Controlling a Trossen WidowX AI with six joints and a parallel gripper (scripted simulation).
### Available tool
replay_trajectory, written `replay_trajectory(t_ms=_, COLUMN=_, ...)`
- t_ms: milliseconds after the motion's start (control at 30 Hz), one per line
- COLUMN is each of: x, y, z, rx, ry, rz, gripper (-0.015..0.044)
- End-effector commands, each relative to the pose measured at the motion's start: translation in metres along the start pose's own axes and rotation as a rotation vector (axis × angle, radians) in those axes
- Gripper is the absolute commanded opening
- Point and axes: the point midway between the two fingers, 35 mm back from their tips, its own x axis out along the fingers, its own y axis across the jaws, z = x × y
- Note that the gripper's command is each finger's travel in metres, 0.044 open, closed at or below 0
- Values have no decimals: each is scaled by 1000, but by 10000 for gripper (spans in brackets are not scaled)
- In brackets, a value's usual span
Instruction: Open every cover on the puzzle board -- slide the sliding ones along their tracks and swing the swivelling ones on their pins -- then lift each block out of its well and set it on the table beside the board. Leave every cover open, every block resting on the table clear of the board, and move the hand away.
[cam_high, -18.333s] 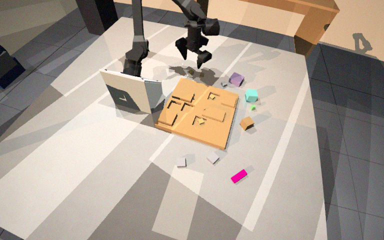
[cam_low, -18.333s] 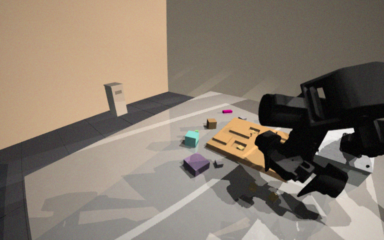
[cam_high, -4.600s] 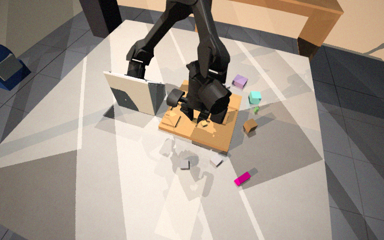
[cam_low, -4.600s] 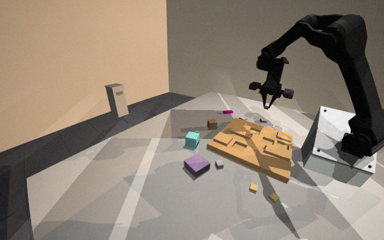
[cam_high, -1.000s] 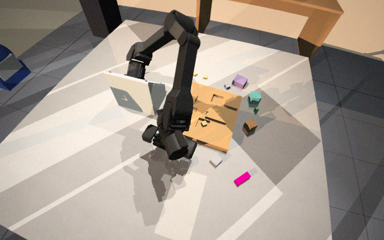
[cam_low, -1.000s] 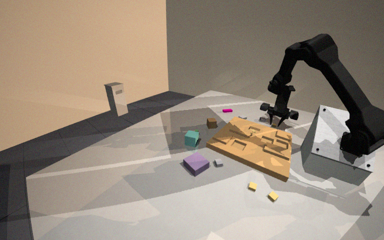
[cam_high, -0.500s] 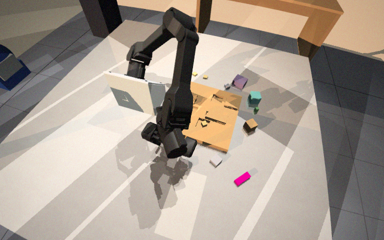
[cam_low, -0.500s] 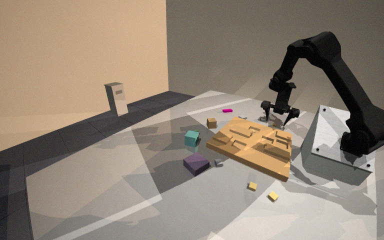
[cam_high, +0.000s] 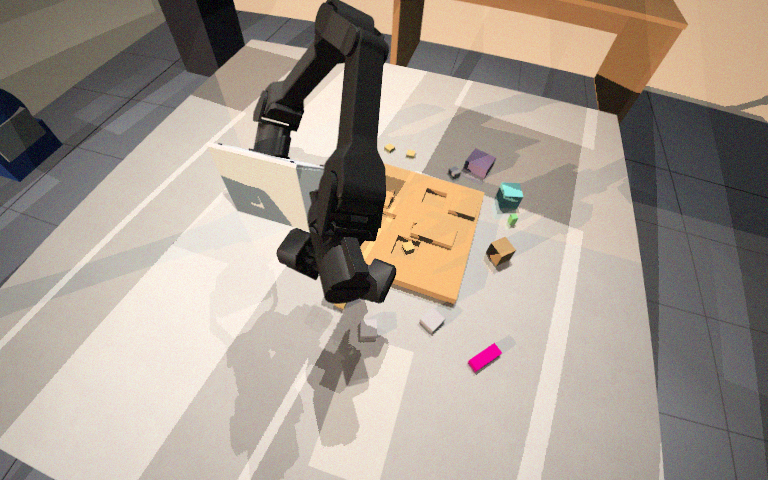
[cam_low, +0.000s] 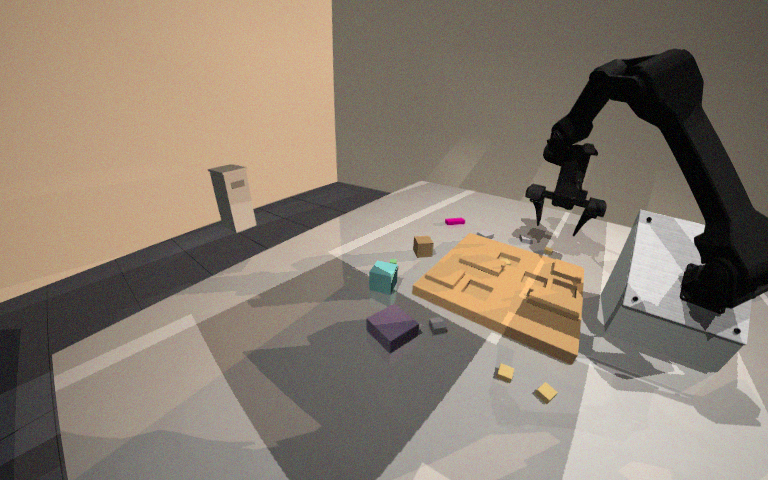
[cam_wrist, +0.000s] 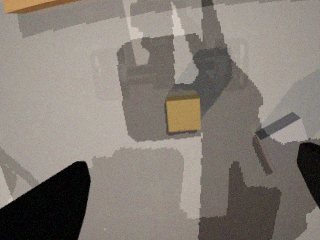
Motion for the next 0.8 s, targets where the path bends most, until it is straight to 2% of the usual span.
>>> replay_trajectory(t_ms=0, x=-15, y=1, z=0, rx=-6, ry=5, rz=1, gripper=440)
replay_trajectory(t_ms=67, x=-16, y=1, z=0, rx=-6, ry=5, rz=1, gripper=440)
replay_trajectory(t_ms=167, x=-17, y=-4, z=6, rx=103, ry=8, rz=2, gripper=361)
replay_trajectory(t_ms=633, x=-20, y=-43, z=74, rx=1142, ry=19, rz=-9, gripper=0)
replay_trajectory(t_ms=767, x=-19, y=-51, z=91, rx=1341, ry=15, rz=-11, gripper=0)
